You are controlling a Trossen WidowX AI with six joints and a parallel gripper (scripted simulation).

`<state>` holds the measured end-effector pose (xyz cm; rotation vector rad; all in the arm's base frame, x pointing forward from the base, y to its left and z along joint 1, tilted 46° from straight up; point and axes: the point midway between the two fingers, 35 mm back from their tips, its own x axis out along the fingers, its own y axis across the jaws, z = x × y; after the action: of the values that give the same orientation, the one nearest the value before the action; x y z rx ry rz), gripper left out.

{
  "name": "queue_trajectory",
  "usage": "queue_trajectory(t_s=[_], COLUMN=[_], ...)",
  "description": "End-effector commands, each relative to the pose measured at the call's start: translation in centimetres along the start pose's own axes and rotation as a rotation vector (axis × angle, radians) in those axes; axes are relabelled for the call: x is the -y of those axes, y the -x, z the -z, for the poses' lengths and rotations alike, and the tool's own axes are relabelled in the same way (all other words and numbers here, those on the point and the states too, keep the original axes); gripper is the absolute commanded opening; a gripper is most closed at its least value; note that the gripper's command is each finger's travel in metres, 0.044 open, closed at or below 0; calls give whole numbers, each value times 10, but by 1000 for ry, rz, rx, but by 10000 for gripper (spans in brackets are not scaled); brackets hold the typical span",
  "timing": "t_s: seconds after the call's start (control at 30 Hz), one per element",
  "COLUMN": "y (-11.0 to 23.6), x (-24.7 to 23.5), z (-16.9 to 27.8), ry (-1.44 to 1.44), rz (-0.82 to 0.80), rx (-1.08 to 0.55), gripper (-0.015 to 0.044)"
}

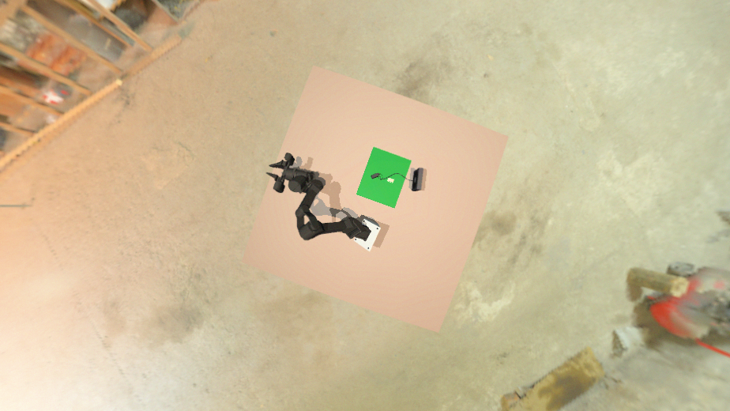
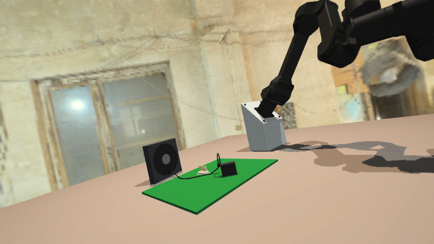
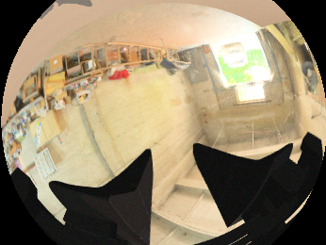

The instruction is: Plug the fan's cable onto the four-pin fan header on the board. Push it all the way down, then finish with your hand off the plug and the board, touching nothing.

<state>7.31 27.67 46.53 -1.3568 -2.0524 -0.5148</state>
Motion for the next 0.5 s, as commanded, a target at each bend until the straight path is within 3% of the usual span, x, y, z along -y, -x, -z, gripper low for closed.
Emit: queue_trajectory(t_s=[0.0, 0.13, 0.3, 0.47], y=[0, 1, 14, 27], x=[0, -2, -46, -91], z=[0, 0, -8, -25], ry=[0, -4, -151, -364], rz=[0, -6, -151, -310], rx=[0, 0, 42, 97], gripper=[201, 306, 438, 440])
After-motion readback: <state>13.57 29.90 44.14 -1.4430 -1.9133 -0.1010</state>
